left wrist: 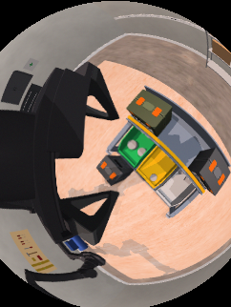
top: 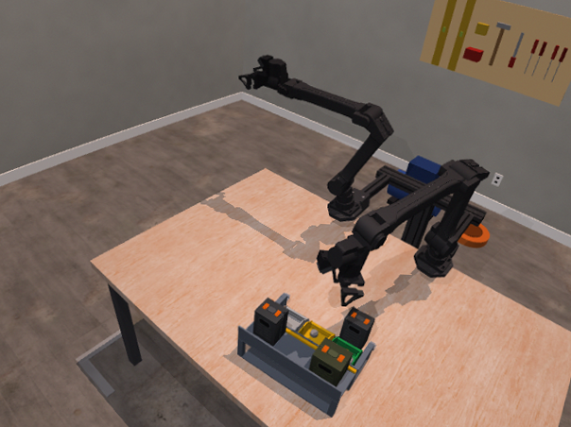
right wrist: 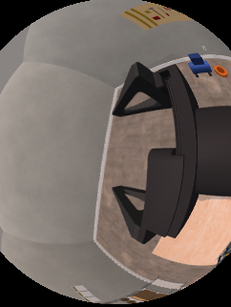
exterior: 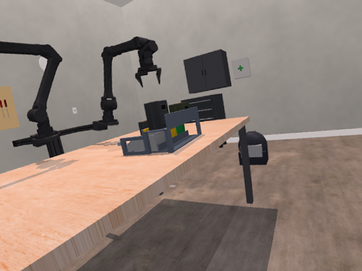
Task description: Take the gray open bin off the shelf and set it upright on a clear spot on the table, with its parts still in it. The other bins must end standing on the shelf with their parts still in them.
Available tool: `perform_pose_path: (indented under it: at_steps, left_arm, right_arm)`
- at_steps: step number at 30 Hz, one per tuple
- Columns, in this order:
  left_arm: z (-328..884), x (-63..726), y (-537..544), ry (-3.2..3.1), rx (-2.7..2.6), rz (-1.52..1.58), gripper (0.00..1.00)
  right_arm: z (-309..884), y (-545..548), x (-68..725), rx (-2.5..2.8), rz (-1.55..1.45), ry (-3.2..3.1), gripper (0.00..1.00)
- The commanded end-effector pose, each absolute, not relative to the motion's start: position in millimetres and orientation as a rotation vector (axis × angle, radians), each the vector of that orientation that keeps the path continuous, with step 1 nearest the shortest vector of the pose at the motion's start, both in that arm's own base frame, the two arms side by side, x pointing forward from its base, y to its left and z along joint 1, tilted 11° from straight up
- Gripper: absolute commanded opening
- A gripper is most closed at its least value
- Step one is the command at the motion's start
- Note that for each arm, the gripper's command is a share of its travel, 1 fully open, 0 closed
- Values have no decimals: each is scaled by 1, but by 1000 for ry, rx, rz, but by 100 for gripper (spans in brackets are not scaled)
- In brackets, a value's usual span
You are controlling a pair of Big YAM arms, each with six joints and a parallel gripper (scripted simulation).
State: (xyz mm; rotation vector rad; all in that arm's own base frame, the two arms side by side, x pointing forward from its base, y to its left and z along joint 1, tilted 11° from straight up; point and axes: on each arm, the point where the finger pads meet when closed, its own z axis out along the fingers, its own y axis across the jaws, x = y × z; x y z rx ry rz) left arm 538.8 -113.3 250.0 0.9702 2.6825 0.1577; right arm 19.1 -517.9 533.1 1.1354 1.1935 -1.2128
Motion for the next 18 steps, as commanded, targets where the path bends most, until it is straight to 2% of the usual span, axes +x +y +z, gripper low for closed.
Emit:
perform_pose_path:
  at_steps: [1, 18]
  left_arm:
    - [268, 547, -140, 2599, 1164, 187, 100]
    - [254, 519, -243, 2406, 1727, 243, 100]
  right_arm:
    - [544, -511, 12, 1129, -1229, 1157, 100]
    - [544, -511, 12, 1129, -1229, 1157, 100]
